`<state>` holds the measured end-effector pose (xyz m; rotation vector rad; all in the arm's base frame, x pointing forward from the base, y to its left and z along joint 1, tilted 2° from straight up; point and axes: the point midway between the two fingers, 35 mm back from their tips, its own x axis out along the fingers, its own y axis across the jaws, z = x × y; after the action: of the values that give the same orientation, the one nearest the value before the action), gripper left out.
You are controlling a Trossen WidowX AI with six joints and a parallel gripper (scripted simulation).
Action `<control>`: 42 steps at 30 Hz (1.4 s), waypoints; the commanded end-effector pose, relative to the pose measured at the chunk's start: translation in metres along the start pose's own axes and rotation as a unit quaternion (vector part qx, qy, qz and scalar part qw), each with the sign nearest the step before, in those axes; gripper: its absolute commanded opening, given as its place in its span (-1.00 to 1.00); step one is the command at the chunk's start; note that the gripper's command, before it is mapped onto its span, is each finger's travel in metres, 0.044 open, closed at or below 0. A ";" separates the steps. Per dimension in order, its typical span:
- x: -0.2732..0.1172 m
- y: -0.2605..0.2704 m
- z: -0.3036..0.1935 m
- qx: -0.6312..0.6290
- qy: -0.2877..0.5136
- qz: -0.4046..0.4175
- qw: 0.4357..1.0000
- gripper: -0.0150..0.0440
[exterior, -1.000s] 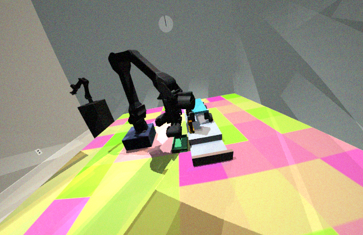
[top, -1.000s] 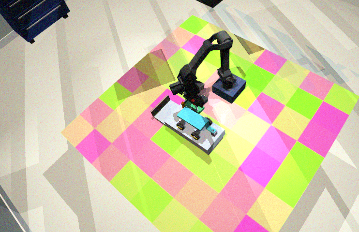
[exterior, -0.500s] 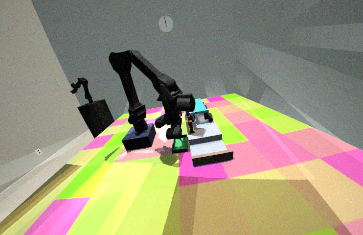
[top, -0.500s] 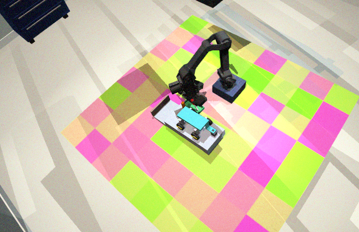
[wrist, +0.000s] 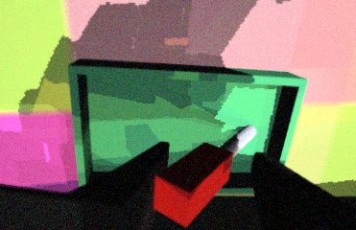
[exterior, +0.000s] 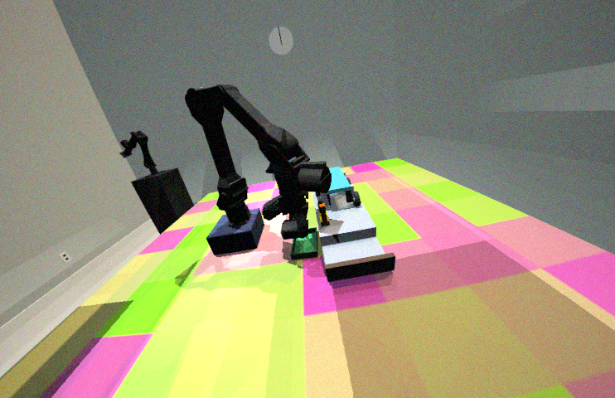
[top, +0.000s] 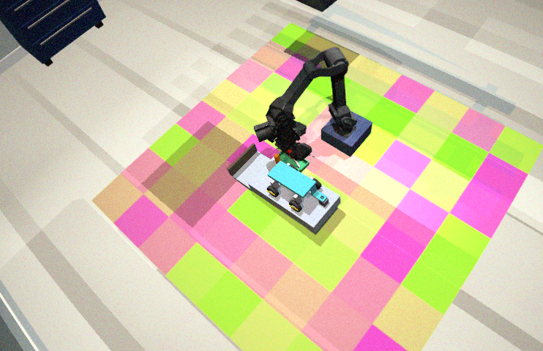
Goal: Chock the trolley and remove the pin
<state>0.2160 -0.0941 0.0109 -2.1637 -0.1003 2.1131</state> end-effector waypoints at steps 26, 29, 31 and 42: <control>0.007 0.014 -0.001 -0.002 0.000 0.001 1.000 0.15; 0.008 0.015 -0.001 -0.002 0.000 0.002 1.000 0.15; 0.008 0.016 -0.001 -0.002 0.000 0.002 1.000 0.15; 0.009 0.017 -0.001 0.000 0.000 -0.001 1.000 0.33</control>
<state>0.2166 -0.1102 -0.0009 -2.1638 -0.1013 2.1128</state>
